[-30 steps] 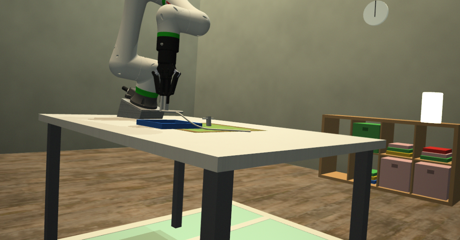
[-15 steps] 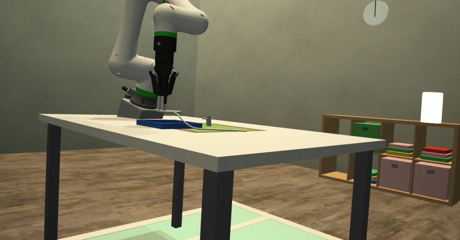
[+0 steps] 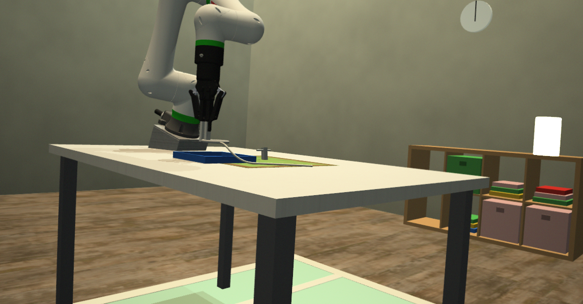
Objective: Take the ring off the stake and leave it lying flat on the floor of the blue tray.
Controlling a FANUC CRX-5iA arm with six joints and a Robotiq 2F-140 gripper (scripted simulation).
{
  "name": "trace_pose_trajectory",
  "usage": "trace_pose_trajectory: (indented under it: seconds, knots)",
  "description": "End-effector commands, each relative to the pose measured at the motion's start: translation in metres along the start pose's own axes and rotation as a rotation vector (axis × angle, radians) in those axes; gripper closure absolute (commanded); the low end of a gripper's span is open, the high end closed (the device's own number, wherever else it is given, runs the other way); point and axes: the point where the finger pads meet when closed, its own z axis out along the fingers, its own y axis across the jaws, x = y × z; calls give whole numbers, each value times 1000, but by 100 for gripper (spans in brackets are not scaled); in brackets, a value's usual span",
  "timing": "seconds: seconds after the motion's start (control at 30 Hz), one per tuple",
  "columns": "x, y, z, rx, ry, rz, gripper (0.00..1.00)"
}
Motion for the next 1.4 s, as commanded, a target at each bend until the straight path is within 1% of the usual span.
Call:
trace_pose_trajectory:
  seconds: [0.0, 0.7, 0.97, 1.37]
  knots:
    - [1, 0, -1, 1, 1, 0, 90]
    - [1, 0, 2, 1, 1, 0, 90]
    - [1, 0, 7, 1, 1, 0, 90]
    - [1, 0, 23, 1, 1, 0, 90]
